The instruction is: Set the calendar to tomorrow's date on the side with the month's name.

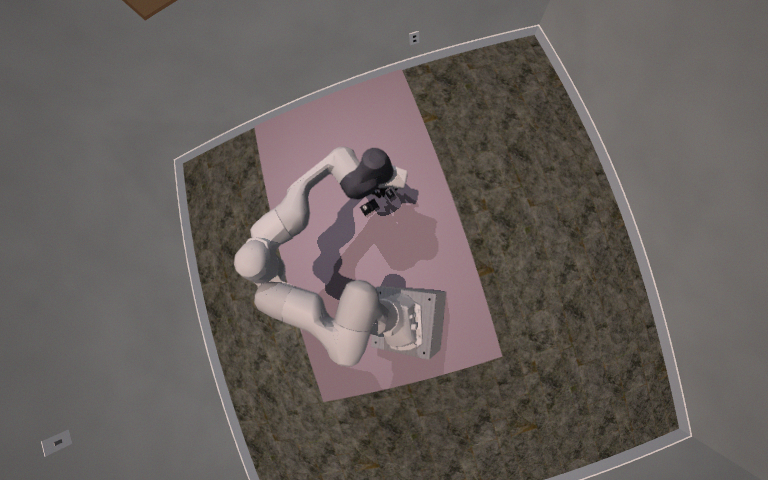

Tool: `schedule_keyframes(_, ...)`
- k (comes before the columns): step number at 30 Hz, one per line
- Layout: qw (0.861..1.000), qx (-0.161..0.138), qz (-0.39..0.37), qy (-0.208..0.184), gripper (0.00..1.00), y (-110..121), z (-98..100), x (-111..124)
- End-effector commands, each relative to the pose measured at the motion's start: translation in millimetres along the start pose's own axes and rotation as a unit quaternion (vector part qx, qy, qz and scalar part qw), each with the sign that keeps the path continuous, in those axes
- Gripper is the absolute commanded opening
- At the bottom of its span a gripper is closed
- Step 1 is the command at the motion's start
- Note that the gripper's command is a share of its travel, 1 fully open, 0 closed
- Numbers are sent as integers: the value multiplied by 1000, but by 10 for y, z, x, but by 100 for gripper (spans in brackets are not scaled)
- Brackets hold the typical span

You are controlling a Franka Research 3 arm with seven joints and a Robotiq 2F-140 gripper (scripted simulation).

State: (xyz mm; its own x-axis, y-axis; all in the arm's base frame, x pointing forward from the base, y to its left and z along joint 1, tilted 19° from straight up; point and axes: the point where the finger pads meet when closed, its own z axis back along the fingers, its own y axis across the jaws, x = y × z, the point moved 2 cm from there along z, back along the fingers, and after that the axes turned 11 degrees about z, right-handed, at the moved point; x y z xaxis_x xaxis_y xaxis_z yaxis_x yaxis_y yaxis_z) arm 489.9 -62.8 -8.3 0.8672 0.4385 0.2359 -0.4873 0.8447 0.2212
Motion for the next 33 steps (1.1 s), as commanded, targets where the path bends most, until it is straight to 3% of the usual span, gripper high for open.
schedule_keyframes(1, 1000, -1, 4, 0, 28, -10, 47, 4)
schedule_keyframes(20, 1000, -1, 4, 0, 28, -9, 816, 4)
schedule_keyframes(29, 1000, -1, 4, 0, 28, -9, 893, 4)
schedule_keyframes(30, 1000, -1, 4, 0, 100, -9, 893, 4)
schedule_keyframes(33, 1000, -1, 4, 0, 100, -9, 893, 4)
